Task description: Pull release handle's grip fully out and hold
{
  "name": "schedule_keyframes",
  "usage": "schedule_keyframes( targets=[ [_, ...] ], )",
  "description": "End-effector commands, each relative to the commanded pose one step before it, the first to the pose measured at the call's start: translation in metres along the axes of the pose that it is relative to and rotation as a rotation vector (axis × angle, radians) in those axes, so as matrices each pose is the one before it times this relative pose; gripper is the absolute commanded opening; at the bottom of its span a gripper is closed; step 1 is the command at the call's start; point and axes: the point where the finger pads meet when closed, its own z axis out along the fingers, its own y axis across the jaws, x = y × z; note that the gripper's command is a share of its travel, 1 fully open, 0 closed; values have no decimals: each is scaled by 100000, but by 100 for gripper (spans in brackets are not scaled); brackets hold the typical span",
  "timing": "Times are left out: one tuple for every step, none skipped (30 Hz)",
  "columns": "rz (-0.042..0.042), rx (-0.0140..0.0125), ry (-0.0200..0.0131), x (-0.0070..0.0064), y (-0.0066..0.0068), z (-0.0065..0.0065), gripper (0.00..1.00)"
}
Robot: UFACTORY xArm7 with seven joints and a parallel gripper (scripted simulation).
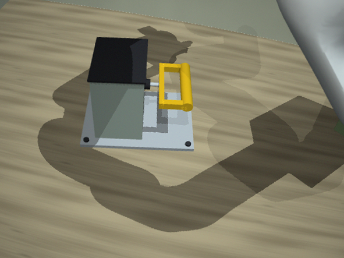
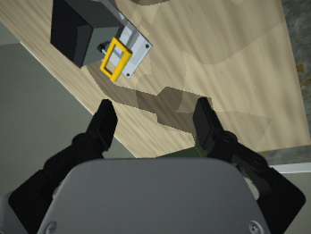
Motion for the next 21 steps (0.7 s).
schedule_keyframes(
  targets=[
    [-136,-341,325,80,23,-221,100],
    [0,0,0,0,0,0,100],
    [0,0,0,0,0,0,100],
    [0,0,0,0,0,0,100],
    [0,0,0,0,0,0,100],
    [0,0,0,0,0,0,100],
    [0,0,0,0,0,0,100],
    [0,0,0,0,0,0,100],
    [0,0,0,0,0,0,100],
    [0,0,0,0,0,0,100],
    [0,0,0,0,0,0,100],
    [0,0,0,0,0,0,100],
    [0,0,0,0,0,0,100],
    [0,0,0,0,0,0,100],
    [0,0,0,0,0,0,100],
    [0,0,0,0,0,0,100],
    [0,0,0,0,0,0,100],
    [54,-24,-11,7,-14,19,100],
    [345,-157,-72,47,-89,120,100],
    [854,-389,-175,113,-222,298,100],
    [1509,-686,-303,185,-396,528,100]
  ],
)
